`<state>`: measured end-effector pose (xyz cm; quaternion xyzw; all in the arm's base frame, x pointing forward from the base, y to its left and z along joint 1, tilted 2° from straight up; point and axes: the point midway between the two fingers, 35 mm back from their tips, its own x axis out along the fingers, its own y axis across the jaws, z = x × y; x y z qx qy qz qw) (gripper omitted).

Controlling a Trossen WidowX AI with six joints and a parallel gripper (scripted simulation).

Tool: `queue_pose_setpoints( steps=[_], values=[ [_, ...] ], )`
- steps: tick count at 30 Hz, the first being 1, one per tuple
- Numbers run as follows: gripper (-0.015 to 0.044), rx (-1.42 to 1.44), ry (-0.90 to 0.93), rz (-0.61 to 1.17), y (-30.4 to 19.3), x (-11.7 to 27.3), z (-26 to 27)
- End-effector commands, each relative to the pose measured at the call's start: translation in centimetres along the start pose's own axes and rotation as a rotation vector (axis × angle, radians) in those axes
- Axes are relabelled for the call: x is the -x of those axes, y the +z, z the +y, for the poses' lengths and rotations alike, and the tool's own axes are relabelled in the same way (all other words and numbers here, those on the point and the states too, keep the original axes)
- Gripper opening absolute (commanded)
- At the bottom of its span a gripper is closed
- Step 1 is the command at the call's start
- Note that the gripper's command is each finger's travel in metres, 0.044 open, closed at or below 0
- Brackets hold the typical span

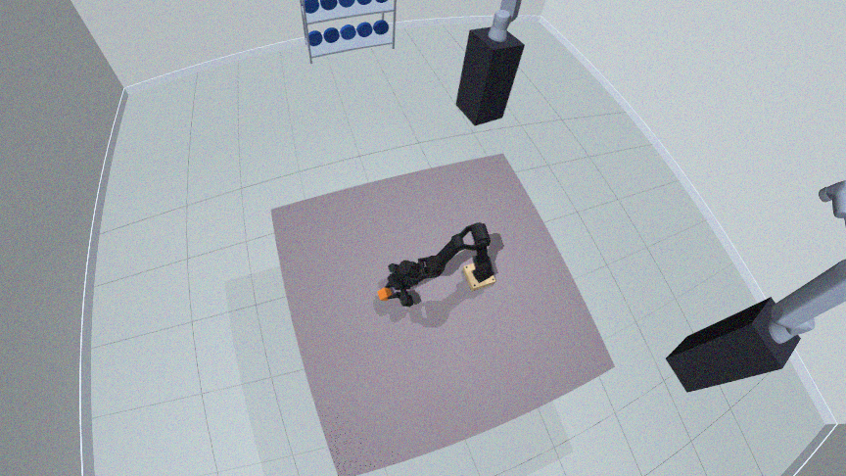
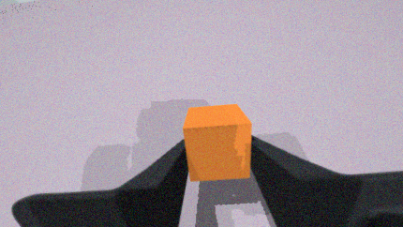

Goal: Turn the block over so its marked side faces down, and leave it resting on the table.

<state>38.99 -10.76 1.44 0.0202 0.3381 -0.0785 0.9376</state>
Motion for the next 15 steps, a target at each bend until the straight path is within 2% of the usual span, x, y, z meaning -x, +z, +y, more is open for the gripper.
queue_pose_setpoints(
  steps=[1,7,15],
  values=[
    [0.0,-0.001,0.005,-0.06,-0.69,0.11,0.09],
    [0.0,-0.001,0.004,-0.149,-1.09,0.76,0.23],
    [0.0,-0.001,0.004,-0.183,-1.06,0.97,0.25]
  ],
)
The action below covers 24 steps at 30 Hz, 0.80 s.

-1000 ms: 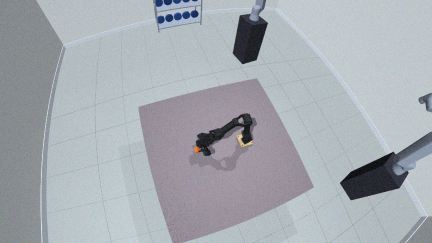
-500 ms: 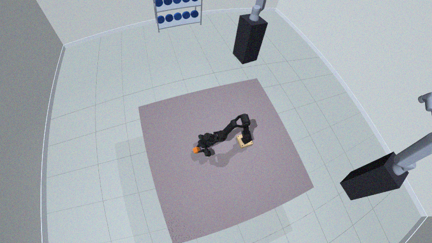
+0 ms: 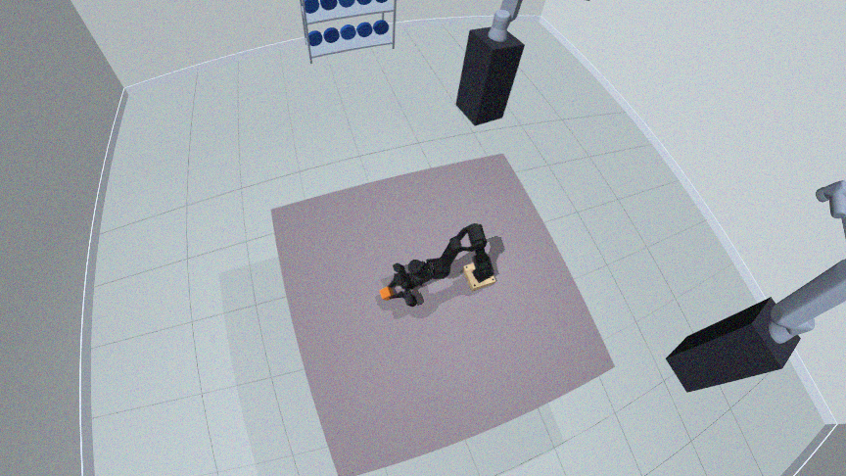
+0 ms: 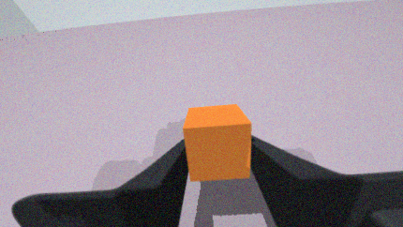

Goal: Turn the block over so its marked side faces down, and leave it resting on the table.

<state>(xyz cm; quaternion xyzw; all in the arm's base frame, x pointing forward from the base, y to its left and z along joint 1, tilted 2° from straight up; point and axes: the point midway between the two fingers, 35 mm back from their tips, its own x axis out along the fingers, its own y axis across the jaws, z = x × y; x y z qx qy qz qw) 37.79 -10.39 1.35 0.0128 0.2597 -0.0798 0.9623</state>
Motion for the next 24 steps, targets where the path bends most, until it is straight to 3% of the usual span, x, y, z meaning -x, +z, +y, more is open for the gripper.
queue_pose_setpoints(
  steps=[1,13,24],
  values=[
    [0.0,-0.004,0.004,-0.02,-0.17,0.11,0.08],
    [0.0,-0.004,0.004,-0.02,-0.17,0.11,0.08],
    [0.0289,-0.004,0.004,-0.02,-0.17,0.11,0.08]
  ],
)
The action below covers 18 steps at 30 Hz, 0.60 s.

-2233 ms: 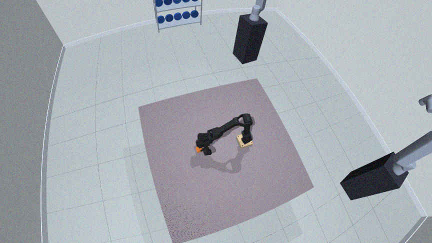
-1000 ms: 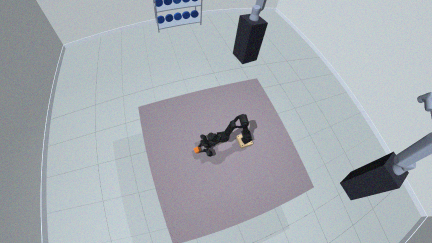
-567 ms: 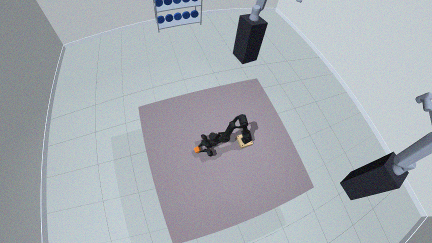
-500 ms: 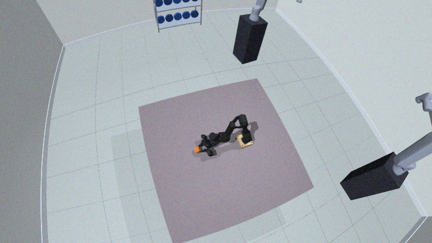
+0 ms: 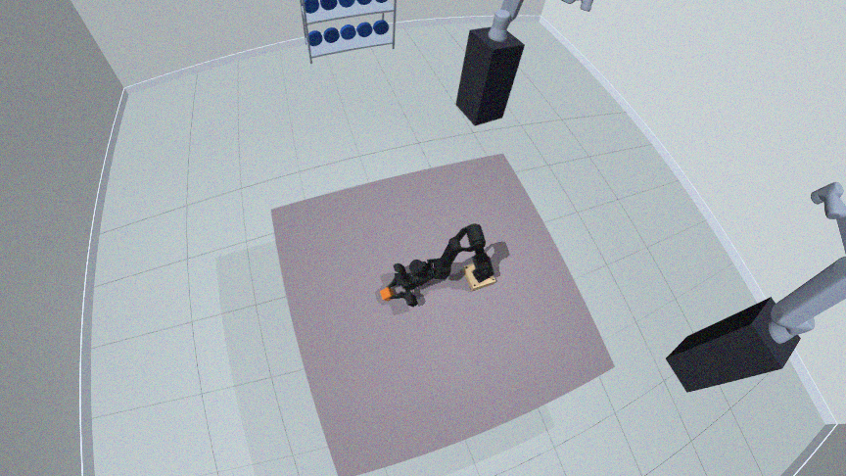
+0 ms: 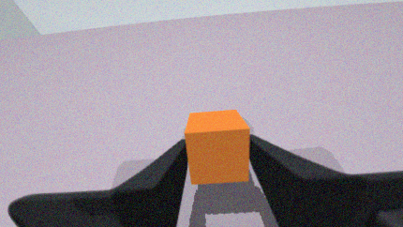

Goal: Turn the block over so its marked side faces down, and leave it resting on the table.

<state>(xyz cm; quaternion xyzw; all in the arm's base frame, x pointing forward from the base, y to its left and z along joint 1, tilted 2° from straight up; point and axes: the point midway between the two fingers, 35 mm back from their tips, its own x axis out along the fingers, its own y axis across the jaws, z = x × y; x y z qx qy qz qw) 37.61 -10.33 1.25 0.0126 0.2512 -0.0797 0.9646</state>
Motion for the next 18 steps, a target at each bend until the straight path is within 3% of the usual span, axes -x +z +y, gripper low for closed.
queue_pose_setpoints(
  steps=[1,6,18],
  values=[
    [0.0315,-0.003,0.003,-0.002,0.01,0.0,0.05],
    [0.044,-0.003,0.003,-0.002,0.01,0.0,0.05],
    [0.044,-0.003,0.003,-0.002,0.01,0.0,0.05]
  ],
)
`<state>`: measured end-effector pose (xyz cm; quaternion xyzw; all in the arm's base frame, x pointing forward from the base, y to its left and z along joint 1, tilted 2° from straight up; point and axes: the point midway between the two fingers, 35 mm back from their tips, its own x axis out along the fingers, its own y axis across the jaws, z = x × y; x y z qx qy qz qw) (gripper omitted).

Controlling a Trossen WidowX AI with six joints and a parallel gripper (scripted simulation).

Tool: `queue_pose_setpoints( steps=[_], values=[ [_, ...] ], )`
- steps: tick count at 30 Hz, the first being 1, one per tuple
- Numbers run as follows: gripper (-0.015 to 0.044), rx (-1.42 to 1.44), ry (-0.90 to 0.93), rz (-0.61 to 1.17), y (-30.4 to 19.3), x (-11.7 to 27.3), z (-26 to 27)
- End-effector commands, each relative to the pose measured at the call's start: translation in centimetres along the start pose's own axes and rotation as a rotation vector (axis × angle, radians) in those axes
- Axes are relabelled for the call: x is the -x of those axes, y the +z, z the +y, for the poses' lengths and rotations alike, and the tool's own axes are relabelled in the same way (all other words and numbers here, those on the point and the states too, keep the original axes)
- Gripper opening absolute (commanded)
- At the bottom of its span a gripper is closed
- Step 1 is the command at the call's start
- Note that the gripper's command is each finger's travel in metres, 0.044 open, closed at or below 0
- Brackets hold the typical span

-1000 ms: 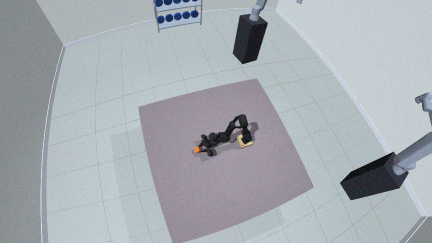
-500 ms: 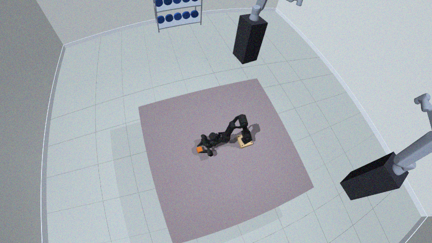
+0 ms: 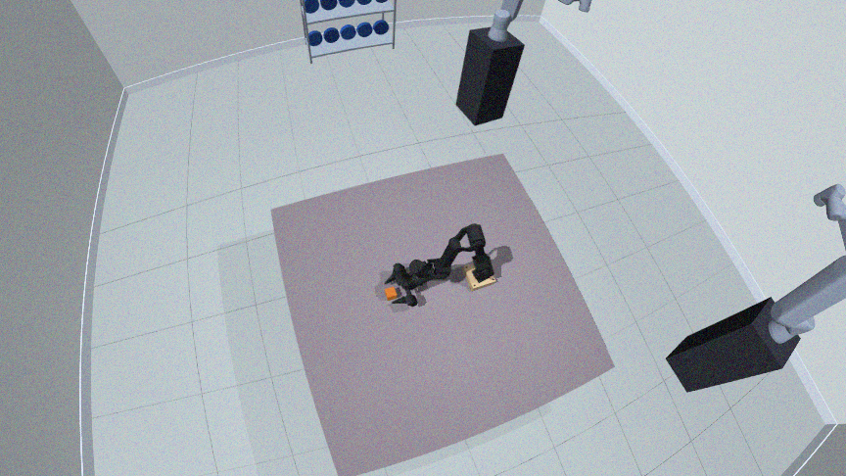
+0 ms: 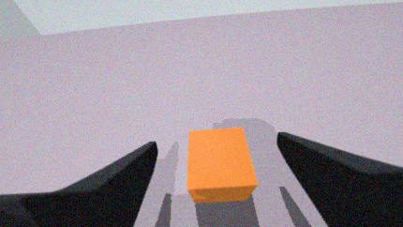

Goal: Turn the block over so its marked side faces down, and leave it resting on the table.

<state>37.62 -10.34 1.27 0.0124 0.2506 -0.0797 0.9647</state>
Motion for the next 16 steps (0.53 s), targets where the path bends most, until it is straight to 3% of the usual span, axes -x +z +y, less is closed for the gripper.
queue_pose_setpoints(
  steps=[1,16],
  values=[
    [0.044,-0.003,0.004,-0.001,-0.01,0.0,0.05],
    [0.044,-0.003,0.004,-0.001,-0.01,0.0,0.05]
  ],
)
